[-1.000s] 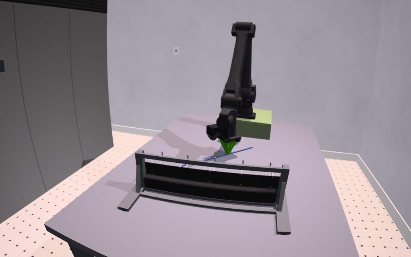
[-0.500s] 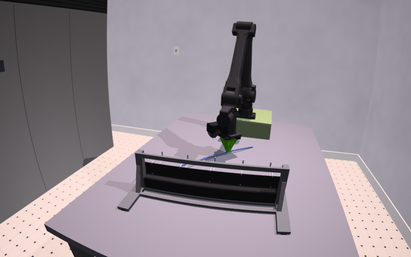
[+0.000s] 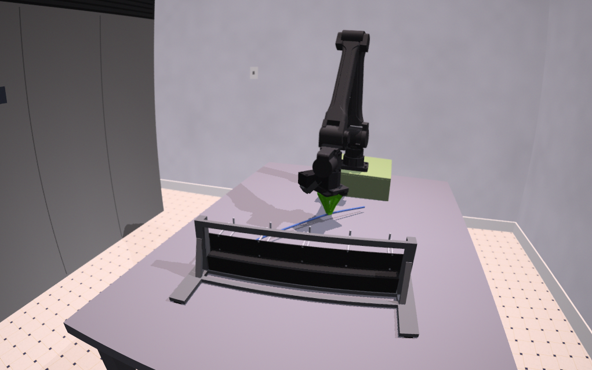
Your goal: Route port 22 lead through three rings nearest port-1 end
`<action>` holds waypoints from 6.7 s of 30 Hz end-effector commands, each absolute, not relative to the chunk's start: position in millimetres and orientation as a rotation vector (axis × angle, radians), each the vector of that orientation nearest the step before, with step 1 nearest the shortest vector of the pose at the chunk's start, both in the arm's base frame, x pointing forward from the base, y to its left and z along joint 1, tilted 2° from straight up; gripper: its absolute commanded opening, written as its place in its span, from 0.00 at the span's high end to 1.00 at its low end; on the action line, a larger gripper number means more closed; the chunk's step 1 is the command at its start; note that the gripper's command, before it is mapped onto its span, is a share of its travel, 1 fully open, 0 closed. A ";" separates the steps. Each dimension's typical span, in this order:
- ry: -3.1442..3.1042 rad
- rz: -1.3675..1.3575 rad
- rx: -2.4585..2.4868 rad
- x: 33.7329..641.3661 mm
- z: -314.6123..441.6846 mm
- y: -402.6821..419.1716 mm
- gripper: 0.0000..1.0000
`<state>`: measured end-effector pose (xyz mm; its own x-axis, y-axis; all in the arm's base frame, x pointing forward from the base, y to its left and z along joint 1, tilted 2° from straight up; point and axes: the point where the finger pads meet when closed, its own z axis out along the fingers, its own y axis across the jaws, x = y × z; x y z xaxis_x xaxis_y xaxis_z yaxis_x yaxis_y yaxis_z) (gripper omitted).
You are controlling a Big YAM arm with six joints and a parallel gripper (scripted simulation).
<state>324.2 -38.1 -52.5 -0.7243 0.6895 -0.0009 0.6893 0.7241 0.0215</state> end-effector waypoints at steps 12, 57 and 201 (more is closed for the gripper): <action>2.848 0.058 1.139 353.7 -20.3 -40.8 1.00; 2.266 0.098 2.127 587.5 115.2 110.3 1.00; 2.254 0.128 2.119 594.3 109.7 111.9 1.00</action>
<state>562.4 93.3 81.2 -0.0551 0.9985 0.0067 0.9985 0.0551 -0.0028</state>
